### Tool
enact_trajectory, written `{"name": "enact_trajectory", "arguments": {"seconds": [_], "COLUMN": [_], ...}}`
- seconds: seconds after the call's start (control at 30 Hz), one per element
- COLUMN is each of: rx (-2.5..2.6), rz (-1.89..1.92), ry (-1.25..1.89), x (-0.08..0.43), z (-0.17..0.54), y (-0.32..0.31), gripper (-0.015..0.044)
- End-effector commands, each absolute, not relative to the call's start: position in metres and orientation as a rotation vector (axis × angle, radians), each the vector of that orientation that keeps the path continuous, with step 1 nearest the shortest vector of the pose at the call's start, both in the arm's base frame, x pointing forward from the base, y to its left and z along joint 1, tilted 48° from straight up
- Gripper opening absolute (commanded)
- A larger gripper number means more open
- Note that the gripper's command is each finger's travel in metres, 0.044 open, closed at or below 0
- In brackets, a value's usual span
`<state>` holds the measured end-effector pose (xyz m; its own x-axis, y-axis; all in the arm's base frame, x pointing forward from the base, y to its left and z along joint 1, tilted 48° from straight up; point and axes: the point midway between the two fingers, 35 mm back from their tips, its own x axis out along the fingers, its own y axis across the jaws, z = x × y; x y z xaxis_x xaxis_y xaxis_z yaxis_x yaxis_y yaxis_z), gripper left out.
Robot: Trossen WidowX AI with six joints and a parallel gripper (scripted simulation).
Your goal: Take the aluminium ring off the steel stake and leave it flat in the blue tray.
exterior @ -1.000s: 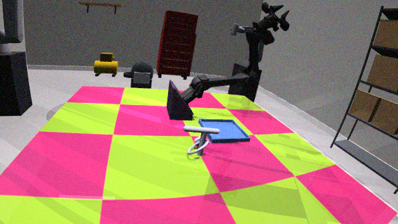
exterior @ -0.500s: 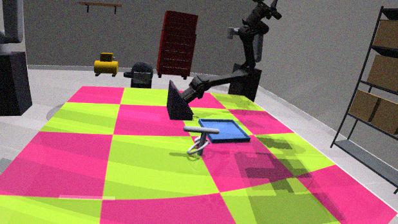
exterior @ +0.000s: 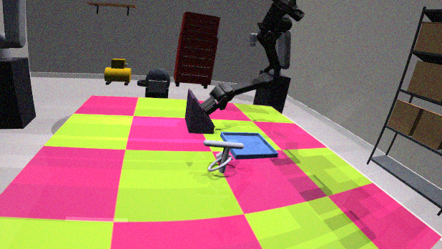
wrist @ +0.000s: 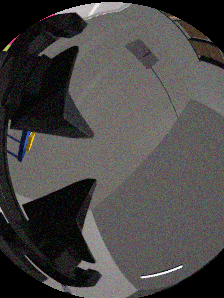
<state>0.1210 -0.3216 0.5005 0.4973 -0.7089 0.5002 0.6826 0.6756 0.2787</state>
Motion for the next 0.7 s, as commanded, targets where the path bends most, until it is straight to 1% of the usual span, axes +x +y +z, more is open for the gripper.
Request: {"name": "enact_trajectory", "arguments": {"seconds": [0.0, 0.33, 0.67], "rx": [0.118, 0.285, 0.444], "rz": [-0.816, -0.719, -0.600], "ry": [-0.533, -0.314, -0.100], "x": [0.143, 0.194, 0.237], "z": [0.465, 0.383, 0.301], "y": [-0.332, -0.333, -0.311], "gripper": [0.0200, 0.0200, 0.0200]}}
